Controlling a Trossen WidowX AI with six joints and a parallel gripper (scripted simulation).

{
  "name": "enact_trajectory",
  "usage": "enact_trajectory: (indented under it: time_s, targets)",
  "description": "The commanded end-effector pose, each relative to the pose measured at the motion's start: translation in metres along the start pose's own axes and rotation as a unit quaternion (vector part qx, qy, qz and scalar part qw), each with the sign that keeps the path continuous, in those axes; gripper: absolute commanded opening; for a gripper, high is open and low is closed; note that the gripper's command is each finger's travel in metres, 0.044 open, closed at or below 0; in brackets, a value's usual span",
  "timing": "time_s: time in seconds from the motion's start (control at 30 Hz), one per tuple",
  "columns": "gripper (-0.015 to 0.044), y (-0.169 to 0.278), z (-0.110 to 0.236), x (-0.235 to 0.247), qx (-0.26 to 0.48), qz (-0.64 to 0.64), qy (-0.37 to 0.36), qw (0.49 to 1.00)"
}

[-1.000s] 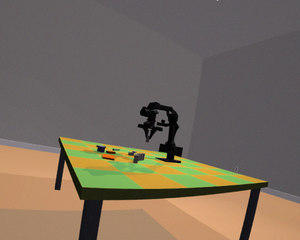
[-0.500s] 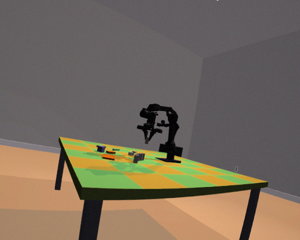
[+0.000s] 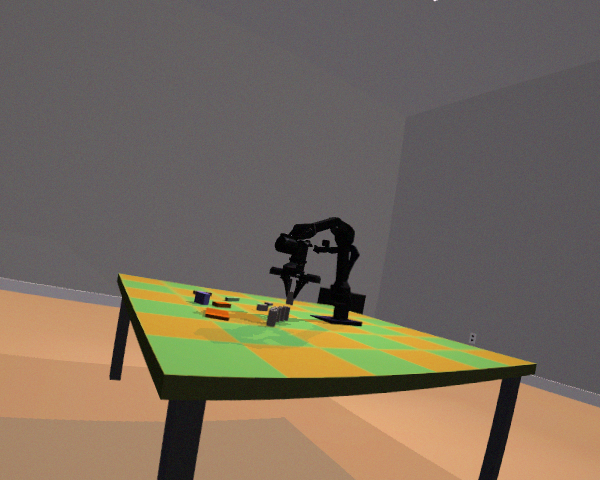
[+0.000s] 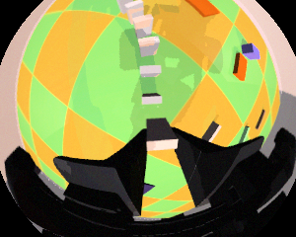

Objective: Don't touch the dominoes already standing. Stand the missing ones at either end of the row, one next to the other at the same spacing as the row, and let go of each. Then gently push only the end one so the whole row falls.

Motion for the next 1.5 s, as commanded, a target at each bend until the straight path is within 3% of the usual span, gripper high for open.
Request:
enact_trajectory:
  time_s: [0.0, 0.27, 0.7, 1.13, 1.27, 1.47]
  targets:
    - [0.0107, 0.003, -0.021, 0.001, 0.005, 0.004, -0.001, 1.000]
    - [0.0107, 0.009, -0.051, 0.004, 0.005, 0.004, -0.001, 1.000]
    - [0.0107, 0.009, -0.052, 0.004, 0.005, 0.004, -0.001, 1.000]
    - [0.0440, 0.009, -0.052, 0.004, 0.005, 0.004, -0.001, 1.000]
    - [0.0440, 0.007, -0.044, 0.003, 0.005, 0.003, -0.001, 1.000]
    - [0.0440, 0.001, 0.033, 0.001, 0.004, 0.001, -0.001, 1.000]
Point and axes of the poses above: the point midway between the two fingers, 35 mm back from their tips, its own z axis back along the fingers, its own x axis across the jaws, y = z × x, the point moved 8 cm from there along z, back along the fingers, and after that the axes turned 4 degrees about z, right-handed, at the moved point
